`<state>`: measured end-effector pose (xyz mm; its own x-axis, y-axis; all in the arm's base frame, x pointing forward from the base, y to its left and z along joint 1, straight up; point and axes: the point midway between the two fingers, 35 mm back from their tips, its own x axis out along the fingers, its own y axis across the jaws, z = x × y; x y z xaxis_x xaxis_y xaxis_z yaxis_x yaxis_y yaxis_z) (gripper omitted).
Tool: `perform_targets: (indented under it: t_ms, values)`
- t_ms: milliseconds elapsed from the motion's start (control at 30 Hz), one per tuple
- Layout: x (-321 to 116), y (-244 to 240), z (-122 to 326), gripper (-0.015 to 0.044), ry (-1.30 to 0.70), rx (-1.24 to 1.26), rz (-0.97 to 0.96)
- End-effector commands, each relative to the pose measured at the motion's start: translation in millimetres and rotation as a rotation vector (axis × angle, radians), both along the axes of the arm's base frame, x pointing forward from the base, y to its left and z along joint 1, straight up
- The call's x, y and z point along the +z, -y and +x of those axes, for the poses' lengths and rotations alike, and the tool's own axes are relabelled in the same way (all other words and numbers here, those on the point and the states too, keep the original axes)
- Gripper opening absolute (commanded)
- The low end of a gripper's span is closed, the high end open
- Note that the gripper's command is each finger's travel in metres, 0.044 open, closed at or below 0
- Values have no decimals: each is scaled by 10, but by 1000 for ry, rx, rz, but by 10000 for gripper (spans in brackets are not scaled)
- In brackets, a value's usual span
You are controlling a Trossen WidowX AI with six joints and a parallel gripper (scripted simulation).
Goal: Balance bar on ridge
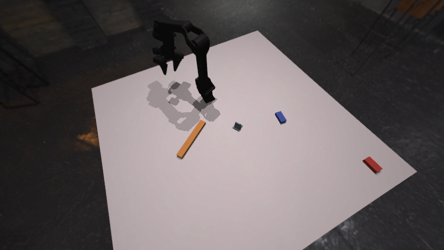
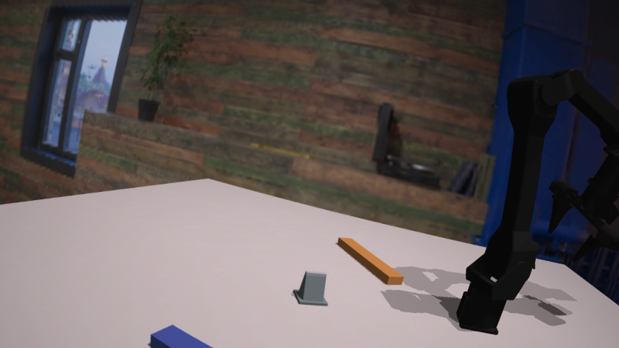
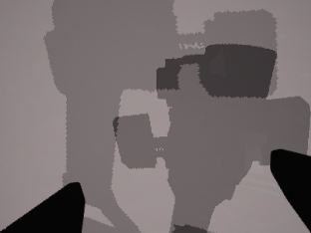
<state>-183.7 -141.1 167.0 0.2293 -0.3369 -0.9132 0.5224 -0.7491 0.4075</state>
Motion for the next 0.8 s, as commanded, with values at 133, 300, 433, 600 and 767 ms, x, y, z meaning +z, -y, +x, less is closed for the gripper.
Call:
perform_targets:
  t_ms: [133,300,433,600,767]
  values:
    - [-10,89,63,315,-4,45,8]
    - [-23,210,160,315,-10,108,19]
    - [-39,300,249,315,-15,161,27]
    - [-59,405,367,315,-21,227,37]
    - [-79,506,483,315,-31,287,48]
